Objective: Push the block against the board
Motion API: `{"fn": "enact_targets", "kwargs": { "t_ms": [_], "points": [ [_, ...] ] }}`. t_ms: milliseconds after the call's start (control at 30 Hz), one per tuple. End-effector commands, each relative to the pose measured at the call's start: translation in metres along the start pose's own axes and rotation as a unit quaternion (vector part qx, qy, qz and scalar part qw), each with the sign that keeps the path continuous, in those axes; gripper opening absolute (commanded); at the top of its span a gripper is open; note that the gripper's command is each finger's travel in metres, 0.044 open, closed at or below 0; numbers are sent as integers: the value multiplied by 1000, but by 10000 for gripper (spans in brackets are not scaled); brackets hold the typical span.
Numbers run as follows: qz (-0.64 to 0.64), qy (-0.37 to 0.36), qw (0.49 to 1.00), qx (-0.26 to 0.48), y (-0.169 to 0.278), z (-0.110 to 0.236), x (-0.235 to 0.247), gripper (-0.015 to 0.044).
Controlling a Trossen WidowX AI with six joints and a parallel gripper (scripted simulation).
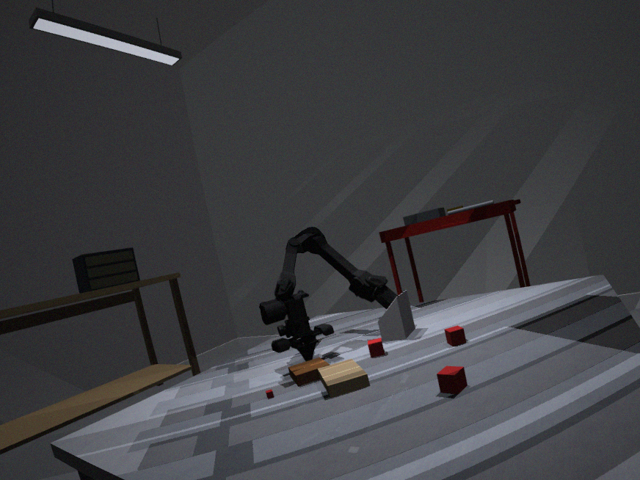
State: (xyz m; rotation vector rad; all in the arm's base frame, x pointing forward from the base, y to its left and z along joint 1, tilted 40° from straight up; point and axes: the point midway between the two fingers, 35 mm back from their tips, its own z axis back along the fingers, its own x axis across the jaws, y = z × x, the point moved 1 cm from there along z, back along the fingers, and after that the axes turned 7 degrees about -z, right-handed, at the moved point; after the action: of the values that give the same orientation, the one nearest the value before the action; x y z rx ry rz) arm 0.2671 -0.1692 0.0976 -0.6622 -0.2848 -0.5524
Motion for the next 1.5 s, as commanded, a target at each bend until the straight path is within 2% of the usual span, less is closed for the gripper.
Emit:
{"fn": "enact_targets", "kwargs": {
  "t_ms": [0,233,367,600,1033,1467],
  "points": [
    [-1,-1,1000,2,-6,1,1,0],
    [0,-1,1000,-1,-11,4,1,0],
    [0,-2,1000,1,-12,54,1,0],
    [11,-2,1000,1,-11,57,2,0],
    [227,-3,974,1,6,60,38,0],
    [436,-4,900,1,26,61,71,0]
  ]
}}
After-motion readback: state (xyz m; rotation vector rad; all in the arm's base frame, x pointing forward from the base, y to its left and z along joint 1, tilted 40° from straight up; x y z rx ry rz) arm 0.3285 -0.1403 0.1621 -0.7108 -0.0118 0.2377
